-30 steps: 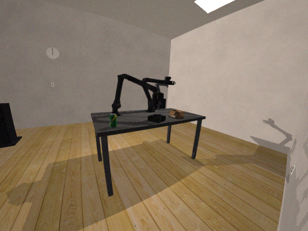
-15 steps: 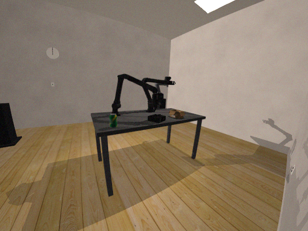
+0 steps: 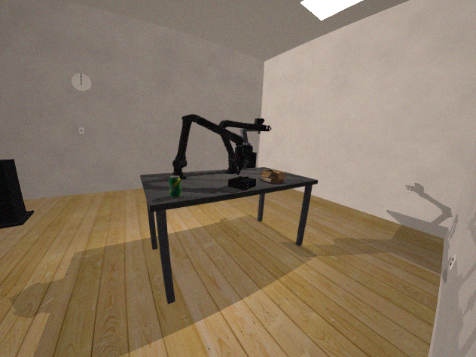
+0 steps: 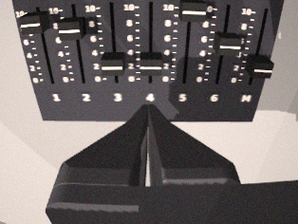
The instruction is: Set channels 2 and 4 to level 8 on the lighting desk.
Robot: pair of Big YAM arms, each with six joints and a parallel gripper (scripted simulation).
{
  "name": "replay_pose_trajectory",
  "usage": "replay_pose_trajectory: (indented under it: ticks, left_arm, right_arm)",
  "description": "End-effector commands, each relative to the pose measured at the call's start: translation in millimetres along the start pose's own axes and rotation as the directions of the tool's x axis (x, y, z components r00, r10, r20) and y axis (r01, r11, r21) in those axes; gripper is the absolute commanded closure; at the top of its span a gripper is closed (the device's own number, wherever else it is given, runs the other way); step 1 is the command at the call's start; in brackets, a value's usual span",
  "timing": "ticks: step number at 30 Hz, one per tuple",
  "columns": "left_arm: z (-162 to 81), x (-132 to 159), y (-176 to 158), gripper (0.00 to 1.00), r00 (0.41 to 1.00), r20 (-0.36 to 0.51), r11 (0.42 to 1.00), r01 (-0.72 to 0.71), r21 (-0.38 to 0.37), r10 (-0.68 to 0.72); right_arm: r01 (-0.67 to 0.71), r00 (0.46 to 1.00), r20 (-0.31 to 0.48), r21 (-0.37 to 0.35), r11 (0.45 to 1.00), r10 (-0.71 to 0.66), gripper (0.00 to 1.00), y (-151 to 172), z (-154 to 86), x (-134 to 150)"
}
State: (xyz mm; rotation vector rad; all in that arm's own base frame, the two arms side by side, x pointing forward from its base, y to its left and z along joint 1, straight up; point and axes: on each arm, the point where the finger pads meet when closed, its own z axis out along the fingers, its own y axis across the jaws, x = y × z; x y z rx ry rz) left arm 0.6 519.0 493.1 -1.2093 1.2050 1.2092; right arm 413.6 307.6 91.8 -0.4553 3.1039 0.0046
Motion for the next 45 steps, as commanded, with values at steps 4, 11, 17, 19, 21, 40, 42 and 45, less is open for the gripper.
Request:
replay_pose_trajectory:
  ticks: [4, 11, 17, 19, 21, 40, 42, 45]
  left_arm:
    - [0.2, -20.3, 1.3, 0.00, 1.000, 0.028, 1.000, -0.012, 0.000, 0.012]
    - [0.2, -20.3, 1.3, 0.00, 1.000, 0.028, 1.000, -0.012, 0.000, 0.012]
    - [0.2, -20.3, 1.3, 0.00, 1.000, 0.028, 1.000, -0.012, 0.000, 0.012]
    - [0.2, -20.3, 1.3, 0.00, 1.000, 0.028, 1.000, -0.012, 0.000, 0.012]
    - [0.2, -20.3, 1.3, 0.00, 1.000, 0.028, 1.000, -0.012, 0.000, 0.012]
    - [0.2, -20.3, 1.3, 0.00, 1.000, 0.028, 1.000, -0.012, 0.000, 0.012]
    - [0.2, -20.3, 1.3, 0.00, 1.000, 0.028, 1.000, -0.012, 0.000, 0.012]
    - [0.2, -20.3, 1.3, 0.00, 1.000, 0.028, 1.000, -0.012, 0.000, 0.012]
  right_arm:
    - [0.001, 1.000, 0.003, 0.000, 1.000, -0.001, 1.00, -2.8, 11.1, -8.2]
    - [0.002, 1.000, 0.000, 0.001, 1.000, -0.002, 1.00, -3.0, 14.3, -6.7]
    - [0.001, 1.000, -0.002, 0.002, 1.000, -0.001, 1.00, -3.5, 15.2, -6.2]
    - [0.001, 1.000, 0.000, 0.001, 1.000, -0.001, 1.00, -3.3, 14.7, -6.9]
    - [0.001, 1.000, 0.000, 0.001, 1.000, -0.001, 1.00, -3.3, 14.7, -6.8]
    - [0.001, 1.000, 0.000, 0.001, 1.000, -0.001, 1.00, -3.3, 14.7, -6.8]
    - [0.001, 1.000, 0.000, 0.001, 1.000, -0.001, 1.00, -3.3, 14.7, -6.8]
    - [0.001, 1.000, 0.000, 0.001, 1.000, -0.001, 1.00, -3.3, 14.7, -6.8]
